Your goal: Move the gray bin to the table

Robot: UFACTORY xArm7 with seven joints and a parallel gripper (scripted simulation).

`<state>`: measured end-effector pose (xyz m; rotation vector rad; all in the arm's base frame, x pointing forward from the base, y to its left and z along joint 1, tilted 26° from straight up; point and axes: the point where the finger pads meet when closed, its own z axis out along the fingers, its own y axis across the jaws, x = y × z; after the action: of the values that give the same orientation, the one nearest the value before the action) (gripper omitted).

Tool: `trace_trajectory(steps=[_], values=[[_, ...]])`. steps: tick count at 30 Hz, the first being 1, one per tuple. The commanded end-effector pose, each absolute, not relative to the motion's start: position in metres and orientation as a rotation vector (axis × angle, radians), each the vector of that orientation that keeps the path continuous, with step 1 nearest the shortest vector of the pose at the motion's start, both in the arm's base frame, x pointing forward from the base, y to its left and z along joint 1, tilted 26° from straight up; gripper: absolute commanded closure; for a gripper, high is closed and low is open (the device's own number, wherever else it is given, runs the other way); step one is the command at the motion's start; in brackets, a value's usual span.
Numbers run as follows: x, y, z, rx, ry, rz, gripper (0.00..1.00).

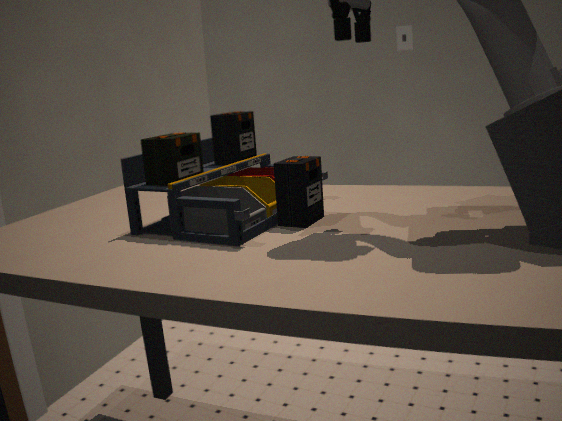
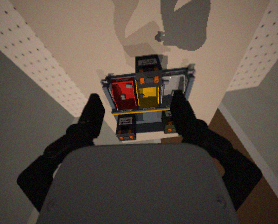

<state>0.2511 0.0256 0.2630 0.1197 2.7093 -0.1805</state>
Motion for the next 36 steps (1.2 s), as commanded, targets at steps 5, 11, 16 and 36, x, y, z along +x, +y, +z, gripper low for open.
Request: trace_trajectory(steps=[5, 11, 16, 36], values=[[0.2514, 0.0261, 0.2645, 0.171, 2.701, -0.174, 0.0], [0.2515, 0.0261, 0.2645, 0.379, 2.673, -0.127, 0.0], [0.2515, 0.0261, 0.2645, 0.517, 2.647, -0.096, 0.0], [0.2515, 0.0262, 0.2645, 0.853, 2.554, -0.016, 0.0]])
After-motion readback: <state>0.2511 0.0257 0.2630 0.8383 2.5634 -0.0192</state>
